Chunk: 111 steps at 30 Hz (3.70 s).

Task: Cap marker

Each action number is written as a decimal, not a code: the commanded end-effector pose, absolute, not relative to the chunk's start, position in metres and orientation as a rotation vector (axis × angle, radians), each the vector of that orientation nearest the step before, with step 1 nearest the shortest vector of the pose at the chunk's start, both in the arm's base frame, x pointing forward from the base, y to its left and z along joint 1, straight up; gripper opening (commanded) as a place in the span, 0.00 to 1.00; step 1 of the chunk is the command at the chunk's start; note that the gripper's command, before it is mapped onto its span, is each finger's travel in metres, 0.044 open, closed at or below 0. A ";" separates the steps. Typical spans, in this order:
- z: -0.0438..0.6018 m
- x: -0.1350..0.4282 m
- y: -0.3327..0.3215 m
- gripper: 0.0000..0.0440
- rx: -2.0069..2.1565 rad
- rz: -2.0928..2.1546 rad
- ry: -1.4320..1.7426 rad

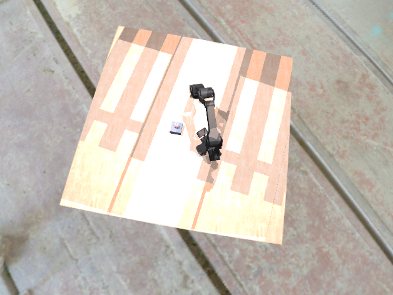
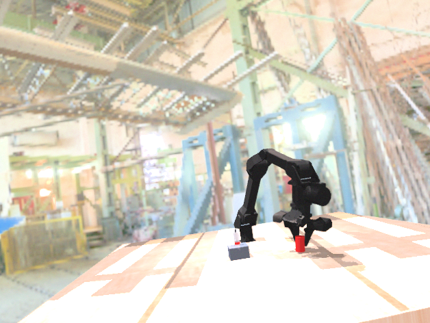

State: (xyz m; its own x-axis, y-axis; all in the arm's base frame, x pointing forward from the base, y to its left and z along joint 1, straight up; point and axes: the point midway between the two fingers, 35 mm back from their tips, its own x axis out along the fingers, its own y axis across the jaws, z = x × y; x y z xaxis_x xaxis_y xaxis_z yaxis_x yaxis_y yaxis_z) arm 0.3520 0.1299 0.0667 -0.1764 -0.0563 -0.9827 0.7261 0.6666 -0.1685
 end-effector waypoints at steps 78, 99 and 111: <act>0.157 0.271 -0.064 0.00 0.849 -0.888 1.557; 0.109 0.261 -0.065 0.00 0.827 -0.854 1.620; 0.093 0.254 -0.066 0.17 0.798 -0.838 1.647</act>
State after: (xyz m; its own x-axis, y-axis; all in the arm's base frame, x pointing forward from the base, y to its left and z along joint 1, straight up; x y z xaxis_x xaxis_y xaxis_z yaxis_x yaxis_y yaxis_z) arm 0.2675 -0.0667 0.1064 -0.1424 0.0786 -0.9867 0.8506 0.5195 -0.0814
